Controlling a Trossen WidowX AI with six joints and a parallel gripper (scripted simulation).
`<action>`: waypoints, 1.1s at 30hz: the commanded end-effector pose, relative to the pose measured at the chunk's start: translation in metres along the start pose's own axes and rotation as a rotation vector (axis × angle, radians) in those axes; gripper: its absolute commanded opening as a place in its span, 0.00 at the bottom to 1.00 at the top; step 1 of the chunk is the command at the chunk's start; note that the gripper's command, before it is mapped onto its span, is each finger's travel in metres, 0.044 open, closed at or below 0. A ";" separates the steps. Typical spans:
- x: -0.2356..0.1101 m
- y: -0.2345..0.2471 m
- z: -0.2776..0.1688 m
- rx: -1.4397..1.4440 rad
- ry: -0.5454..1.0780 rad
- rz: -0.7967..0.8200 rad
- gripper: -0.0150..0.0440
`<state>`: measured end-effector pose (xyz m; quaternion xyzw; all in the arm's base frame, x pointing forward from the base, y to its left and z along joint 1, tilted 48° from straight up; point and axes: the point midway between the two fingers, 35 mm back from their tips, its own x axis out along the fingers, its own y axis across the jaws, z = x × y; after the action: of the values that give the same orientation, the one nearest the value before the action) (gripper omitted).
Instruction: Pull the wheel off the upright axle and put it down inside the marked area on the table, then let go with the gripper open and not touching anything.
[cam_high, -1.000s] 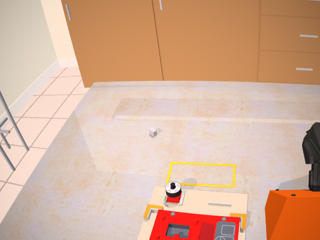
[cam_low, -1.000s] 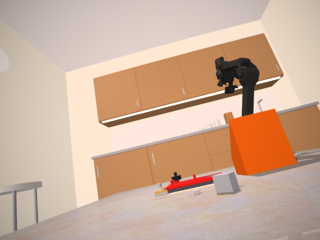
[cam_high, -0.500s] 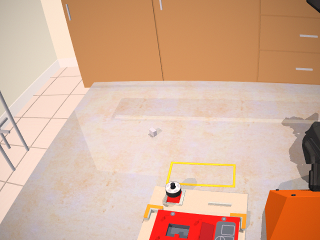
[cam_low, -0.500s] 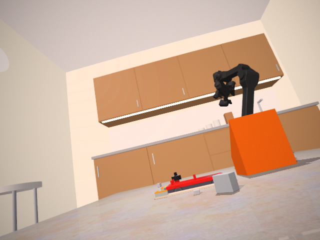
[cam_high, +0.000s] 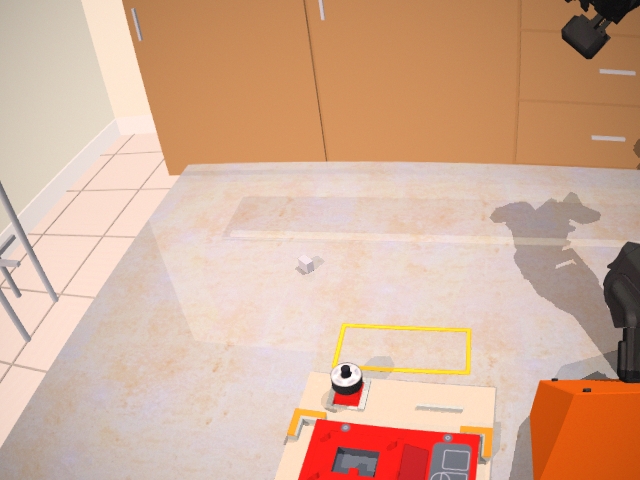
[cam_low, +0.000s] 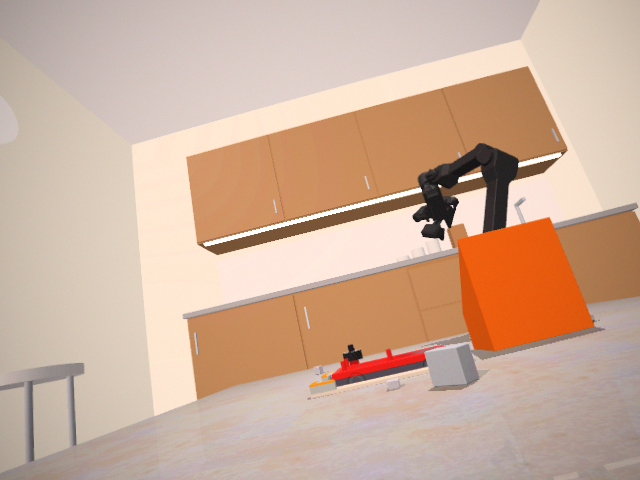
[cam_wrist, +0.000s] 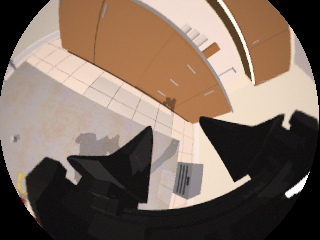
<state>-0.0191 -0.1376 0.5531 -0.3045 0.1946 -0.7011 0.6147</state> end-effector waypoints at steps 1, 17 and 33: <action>0.017 0.037 0.010 -0.019 -0.003 0.096 0.76; 0.036 0.182 0.049 -0.019 -0.014 0.443 0.76; -0.026 0.351 0.064 -0.195 0.033 0.800 0.76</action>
<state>0.2659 -0.1737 0.3938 -0.2507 0.3457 -0.4157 0.8030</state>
